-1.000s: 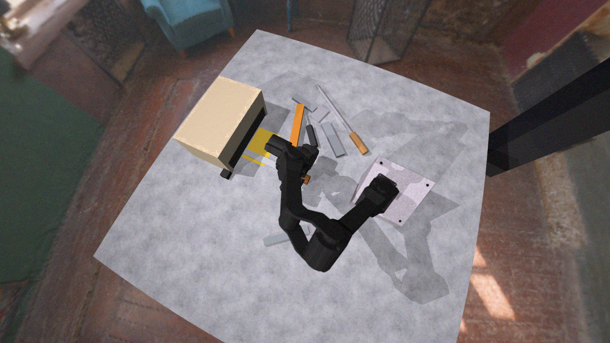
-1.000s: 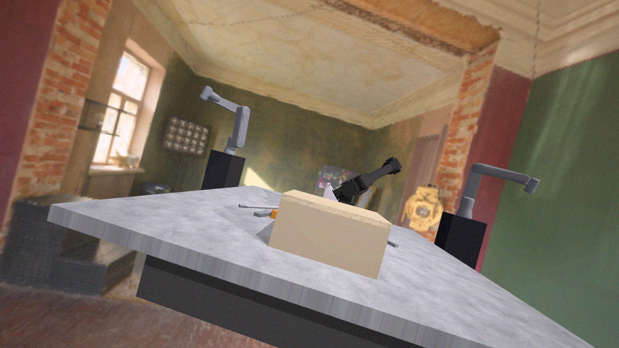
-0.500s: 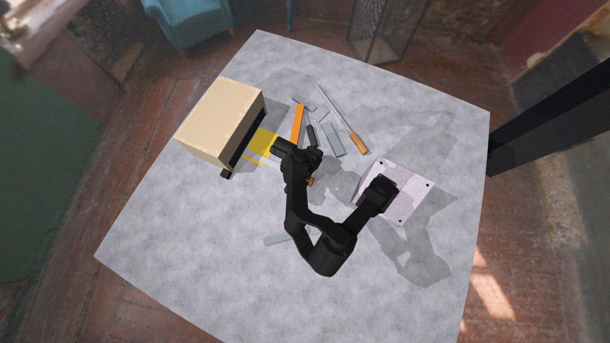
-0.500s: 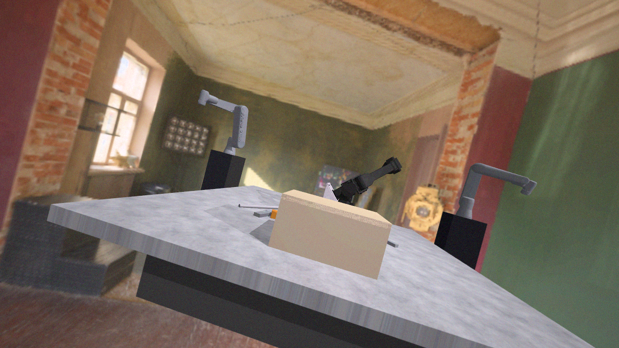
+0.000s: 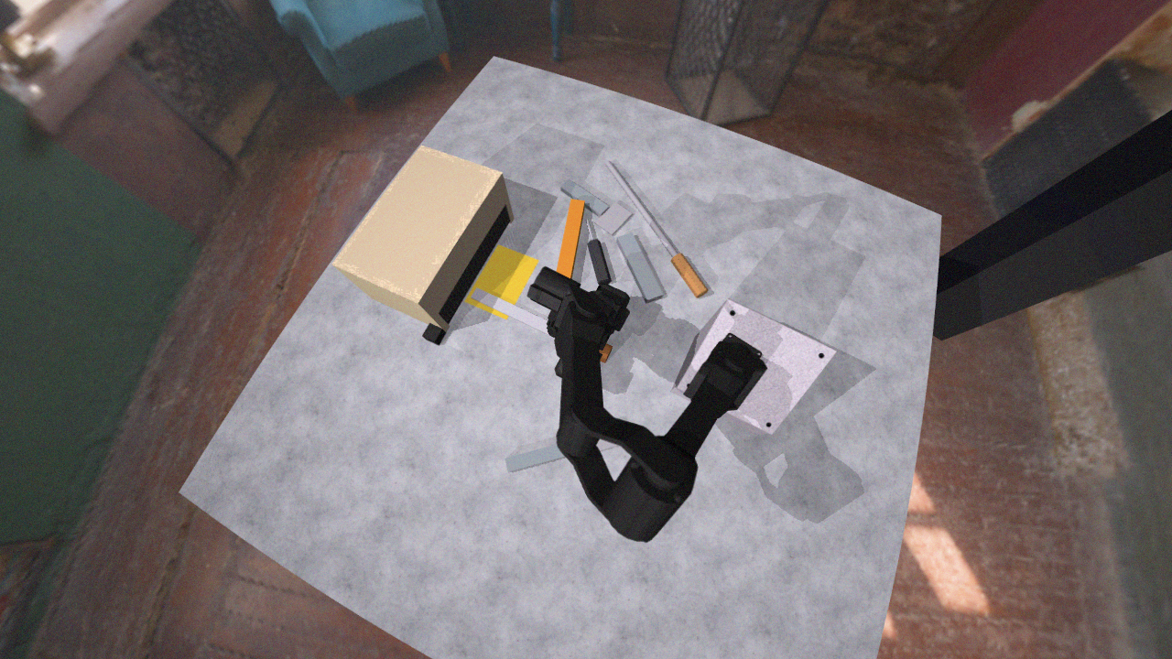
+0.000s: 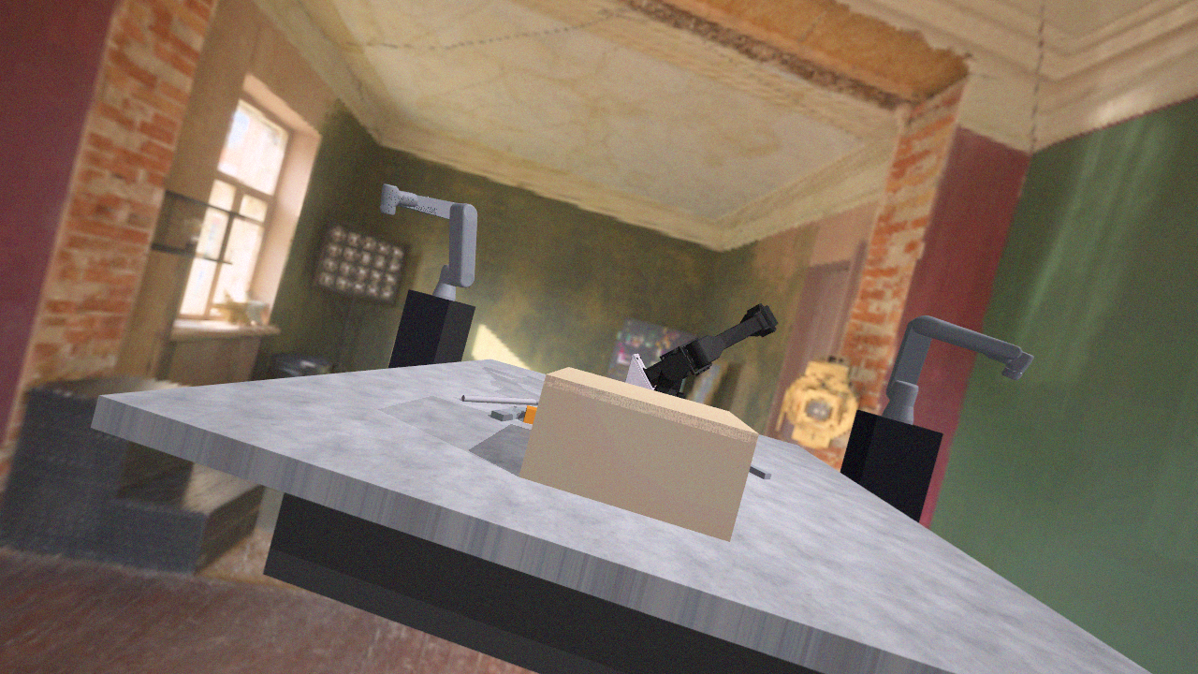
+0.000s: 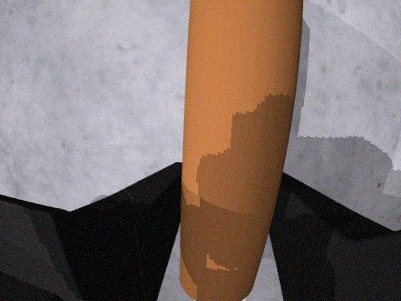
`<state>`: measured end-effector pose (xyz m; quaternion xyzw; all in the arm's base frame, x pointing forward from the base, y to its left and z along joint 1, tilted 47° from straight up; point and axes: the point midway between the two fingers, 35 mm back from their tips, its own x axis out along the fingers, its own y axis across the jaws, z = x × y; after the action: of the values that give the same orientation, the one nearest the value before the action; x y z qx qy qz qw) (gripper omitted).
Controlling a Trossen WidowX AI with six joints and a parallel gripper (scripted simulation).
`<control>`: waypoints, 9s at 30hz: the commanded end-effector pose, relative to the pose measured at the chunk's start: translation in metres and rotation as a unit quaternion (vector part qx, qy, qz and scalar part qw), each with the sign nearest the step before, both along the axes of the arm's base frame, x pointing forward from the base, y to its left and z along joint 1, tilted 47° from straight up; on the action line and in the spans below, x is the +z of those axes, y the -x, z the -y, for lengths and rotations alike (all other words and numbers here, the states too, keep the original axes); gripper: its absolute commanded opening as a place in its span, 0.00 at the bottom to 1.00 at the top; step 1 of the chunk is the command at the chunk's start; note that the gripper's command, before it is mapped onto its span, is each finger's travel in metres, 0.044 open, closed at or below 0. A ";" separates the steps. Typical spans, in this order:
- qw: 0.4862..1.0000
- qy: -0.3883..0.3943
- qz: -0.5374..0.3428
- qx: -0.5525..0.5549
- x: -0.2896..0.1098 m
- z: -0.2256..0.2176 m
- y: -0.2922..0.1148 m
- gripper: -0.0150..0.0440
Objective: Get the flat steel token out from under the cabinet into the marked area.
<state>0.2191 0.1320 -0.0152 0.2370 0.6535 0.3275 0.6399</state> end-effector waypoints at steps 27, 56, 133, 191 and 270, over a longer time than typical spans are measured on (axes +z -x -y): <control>1.000 0.002 -0.022 -0.018 0.014 -0.009 0.009 0.25; 0.999 0.003 -0.037 -0.030 0.035 -0.027 0.015 0.25; 0.999 0.003 -0.034 -0.028 0.032 -0.031 -0.013 0.25; 0.999 0.003 -0.032 -0.027 0.032 -0.035 -0.077 0.25; 0.999 0.002 -0.029 -0.027 0.032 -0.041 -0.154 0.25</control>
<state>0.3685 0.1728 0.0165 0.2621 0.6675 0.2991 0.6295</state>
